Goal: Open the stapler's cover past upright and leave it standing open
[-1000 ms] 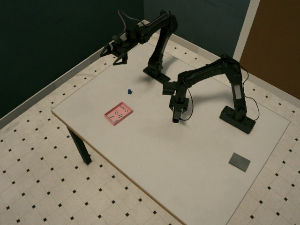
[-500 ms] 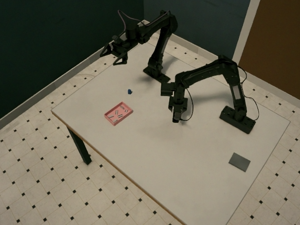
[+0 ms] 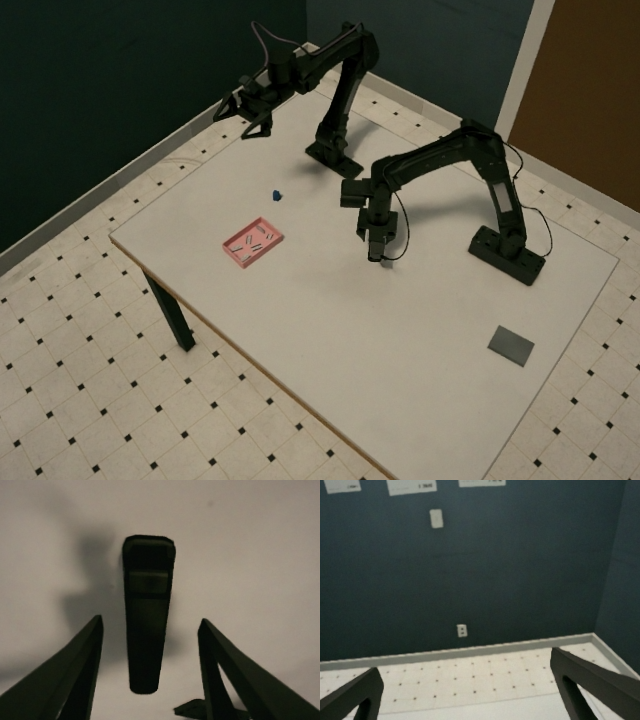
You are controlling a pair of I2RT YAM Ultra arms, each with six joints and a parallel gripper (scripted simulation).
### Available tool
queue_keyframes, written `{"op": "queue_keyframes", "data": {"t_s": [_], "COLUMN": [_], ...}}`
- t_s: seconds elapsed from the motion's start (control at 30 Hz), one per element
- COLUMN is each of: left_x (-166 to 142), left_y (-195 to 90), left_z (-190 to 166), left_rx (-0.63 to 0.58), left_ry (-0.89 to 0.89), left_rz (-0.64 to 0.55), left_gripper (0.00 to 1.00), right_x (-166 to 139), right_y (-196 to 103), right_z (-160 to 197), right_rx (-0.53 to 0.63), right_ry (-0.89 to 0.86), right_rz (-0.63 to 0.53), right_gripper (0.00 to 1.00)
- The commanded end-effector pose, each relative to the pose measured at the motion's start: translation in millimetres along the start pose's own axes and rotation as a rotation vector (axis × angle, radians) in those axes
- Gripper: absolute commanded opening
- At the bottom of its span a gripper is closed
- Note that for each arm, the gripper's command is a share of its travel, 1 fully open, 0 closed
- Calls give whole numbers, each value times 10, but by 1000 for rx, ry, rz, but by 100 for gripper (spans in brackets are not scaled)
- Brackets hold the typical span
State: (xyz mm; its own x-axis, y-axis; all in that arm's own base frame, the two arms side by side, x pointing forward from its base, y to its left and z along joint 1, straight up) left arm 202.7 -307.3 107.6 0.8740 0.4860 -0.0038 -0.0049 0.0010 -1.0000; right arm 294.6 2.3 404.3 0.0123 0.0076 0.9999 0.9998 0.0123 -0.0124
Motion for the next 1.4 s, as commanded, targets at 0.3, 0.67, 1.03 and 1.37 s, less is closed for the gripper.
{"op": "queue_keyframes", "data": {"t_s": [0.3,0.67,1.03,1.37], "left_x": [61,61,62,62], "left_y": [203,351,453,527], "left_z": [11,13,9,17], "left_rx": [-8,-4,-13,-8], "left_ry": [-19,-19,-19,-19], "left_rz": [-4,-4,-5,-4], "left_gripper": [62,62,62,49], "right_x": [74,74,74,74], "right_y": [-44,-44,-44,-44], "right_z": [-13,-13,-13,-13], "right_rx": [-12,-12,-12,-12], "right_ry": [7,7,7,7], "right_rz": [-29,-29,-29,-29], "right_gripper": [100,100,100,100]}}
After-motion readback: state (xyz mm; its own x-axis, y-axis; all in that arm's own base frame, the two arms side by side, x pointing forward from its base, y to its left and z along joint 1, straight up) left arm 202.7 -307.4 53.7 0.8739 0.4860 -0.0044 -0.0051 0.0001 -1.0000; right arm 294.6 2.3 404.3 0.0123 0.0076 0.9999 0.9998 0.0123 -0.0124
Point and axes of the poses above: on each arm, the point where the finger pads meet when closed, its own y axis out along the fingers, its own z axis across the jaws, x = y × z, the point moved 9 cm from there along -y, back along the fingers
